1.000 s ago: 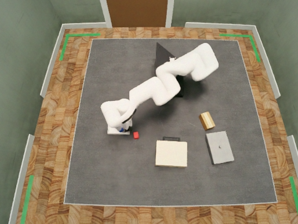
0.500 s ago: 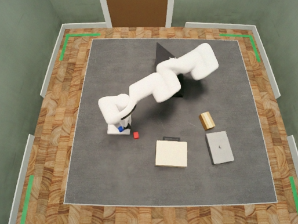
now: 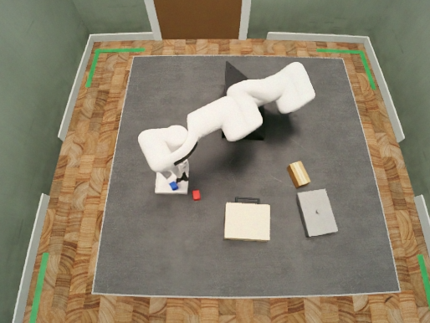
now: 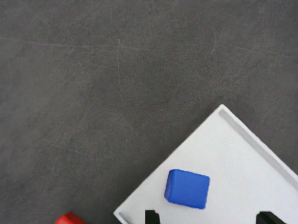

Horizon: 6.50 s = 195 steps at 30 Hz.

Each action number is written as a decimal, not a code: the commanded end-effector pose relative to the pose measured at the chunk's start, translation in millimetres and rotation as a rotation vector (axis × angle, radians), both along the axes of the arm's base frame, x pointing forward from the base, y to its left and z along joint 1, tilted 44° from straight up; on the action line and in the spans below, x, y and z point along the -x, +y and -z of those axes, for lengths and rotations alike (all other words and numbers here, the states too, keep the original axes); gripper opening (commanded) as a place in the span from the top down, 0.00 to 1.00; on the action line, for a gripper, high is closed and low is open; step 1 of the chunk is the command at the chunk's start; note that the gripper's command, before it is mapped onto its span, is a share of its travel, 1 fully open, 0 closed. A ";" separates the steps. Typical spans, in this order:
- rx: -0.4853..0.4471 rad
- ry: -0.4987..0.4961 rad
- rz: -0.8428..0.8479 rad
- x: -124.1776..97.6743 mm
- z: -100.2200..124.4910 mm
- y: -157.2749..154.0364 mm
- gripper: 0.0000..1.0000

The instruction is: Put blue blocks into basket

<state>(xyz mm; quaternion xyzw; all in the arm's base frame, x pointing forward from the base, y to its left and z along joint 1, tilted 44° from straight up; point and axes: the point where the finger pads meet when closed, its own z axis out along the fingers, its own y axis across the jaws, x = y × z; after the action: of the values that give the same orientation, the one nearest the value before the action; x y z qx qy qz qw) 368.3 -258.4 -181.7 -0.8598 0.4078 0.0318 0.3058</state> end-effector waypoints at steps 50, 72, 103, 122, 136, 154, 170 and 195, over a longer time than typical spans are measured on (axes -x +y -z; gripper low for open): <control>-0.035 -0.514 -0.809 -103.9 -230.4 166.2 0.42; -0.035 -0.514 -0.809 -142.8 -383.0 334.0 0.42; -0.035 -0.514 -0.809 -139.1 -455.7 406.7 0.56; -0.035 -0.514 -0.809 -139.1 -455.7 406.7 0.56; -0.035 -0.514 -0.809 -139.1 -455.6 406.8 0.56; -0.035 -0.514 -0.809 -140.3 -444.7 417.5 0.56; -0.035 -0.514 -0.809 -143.2 -420.0 441.8 0.56; -0.035 -0.514 -0.809 -146.1 -394.2 467.1 0.56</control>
<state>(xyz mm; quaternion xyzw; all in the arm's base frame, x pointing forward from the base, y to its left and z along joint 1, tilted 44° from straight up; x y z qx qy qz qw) 513.5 208.0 212.6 -0.9244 -0.0490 -0.0567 0.3740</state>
